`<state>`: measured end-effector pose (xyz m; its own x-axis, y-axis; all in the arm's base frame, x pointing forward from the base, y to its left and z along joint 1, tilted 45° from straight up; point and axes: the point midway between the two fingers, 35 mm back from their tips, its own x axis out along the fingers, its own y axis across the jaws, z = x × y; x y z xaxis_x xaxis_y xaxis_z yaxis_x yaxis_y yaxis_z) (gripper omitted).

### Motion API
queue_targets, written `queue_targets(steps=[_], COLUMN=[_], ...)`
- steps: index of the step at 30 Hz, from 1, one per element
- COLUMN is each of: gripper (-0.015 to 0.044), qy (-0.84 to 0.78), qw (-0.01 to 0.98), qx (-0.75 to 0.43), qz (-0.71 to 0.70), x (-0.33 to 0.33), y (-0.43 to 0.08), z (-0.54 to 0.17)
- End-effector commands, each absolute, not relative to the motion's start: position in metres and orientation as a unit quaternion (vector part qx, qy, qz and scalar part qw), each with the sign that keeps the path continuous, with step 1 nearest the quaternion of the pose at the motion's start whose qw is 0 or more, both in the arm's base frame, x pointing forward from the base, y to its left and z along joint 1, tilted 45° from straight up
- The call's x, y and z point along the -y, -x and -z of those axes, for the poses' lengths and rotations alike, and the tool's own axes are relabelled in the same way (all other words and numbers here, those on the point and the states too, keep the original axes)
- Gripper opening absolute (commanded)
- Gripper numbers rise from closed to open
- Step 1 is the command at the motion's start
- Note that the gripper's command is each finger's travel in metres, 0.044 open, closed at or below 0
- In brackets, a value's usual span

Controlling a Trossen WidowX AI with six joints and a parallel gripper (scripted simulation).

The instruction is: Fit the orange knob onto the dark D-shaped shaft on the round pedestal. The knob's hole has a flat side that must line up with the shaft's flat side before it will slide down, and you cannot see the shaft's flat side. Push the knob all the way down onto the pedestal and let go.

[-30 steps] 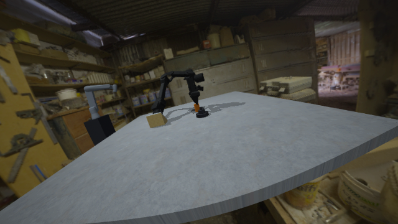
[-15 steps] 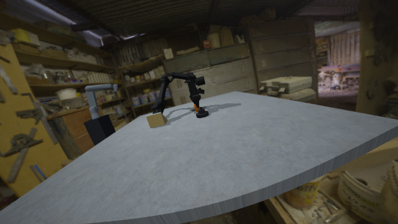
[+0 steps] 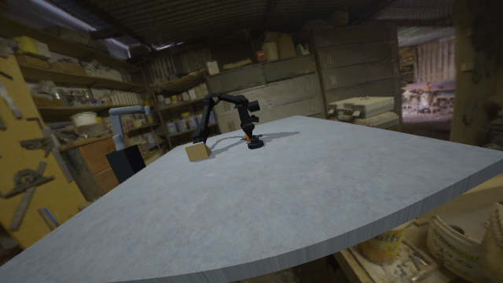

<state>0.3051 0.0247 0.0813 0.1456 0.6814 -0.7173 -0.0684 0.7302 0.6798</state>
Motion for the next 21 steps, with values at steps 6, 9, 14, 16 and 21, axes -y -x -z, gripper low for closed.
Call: queue_targets(steps=[6,9,14,16,21], gripper=[0.0256,0.0177,0.0125,0.0092,0.0], qy=[-0.26,-0.26,-0.26,-0.26,-0.26], qw=[0.709,0.709,0.709,0.709,0.712], qx=[-0.6,-0.6,-0.6,-0.6,-0.599], qz=[-0.263,-0.263,-0.263,-0.263,-0.259], x=[-0.028,-0.028,-0.028,-0.028,-0.013], y=[-0.304,-0.304,-0.304,-0.304,-0.305], z=[-0.078,-0.078,-0.078,-0.078,-0.091])
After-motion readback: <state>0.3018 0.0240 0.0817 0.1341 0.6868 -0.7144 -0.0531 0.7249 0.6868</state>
